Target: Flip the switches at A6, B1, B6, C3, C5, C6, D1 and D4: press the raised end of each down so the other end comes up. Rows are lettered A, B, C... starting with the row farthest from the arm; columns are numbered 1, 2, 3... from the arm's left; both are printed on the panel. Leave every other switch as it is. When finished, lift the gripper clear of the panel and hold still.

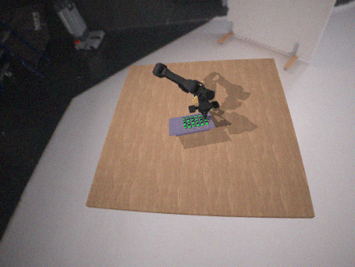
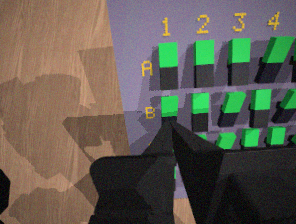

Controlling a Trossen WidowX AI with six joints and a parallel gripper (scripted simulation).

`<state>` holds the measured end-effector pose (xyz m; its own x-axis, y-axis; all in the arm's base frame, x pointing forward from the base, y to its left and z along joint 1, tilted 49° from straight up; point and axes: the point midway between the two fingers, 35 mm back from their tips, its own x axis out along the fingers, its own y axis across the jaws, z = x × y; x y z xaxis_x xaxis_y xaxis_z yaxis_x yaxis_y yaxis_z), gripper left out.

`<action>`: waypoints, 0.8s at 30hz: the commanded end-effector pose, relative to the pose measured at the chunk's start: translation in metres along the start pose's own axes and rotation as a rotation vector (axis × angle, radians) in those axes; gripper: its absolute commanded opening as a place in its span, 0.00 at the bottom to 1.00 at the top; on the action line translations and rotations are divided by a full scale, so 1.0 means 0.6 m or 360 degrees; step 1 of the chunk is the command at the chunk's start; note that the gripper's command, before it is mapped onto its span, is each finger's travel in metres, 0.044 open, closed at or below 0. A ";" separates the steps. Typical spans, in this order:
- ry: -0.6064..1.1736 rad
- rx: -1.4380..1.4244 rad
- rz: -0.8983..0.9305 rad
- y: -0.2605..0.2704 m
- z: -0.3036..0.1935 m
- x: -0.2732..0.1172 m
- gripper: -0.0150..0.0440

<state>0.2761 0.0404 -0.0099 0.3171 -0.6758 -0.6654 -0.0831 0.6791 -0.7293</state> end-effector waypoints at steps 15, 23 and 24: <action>0.0042 -0.0009 0.0013 -0.060 0.016 -0.107 0.25; 0.0043 -0.0011 -0.0011 -0.228 0.005 -0.107 0.25; 0.0043 -0.0011 -0.0011 -0.228 0.005 -0.107 0.25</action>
<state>0.2734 0.0070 0.1173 0.2918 -0.6822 -0.6704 -0.0769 0.6819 -0.7274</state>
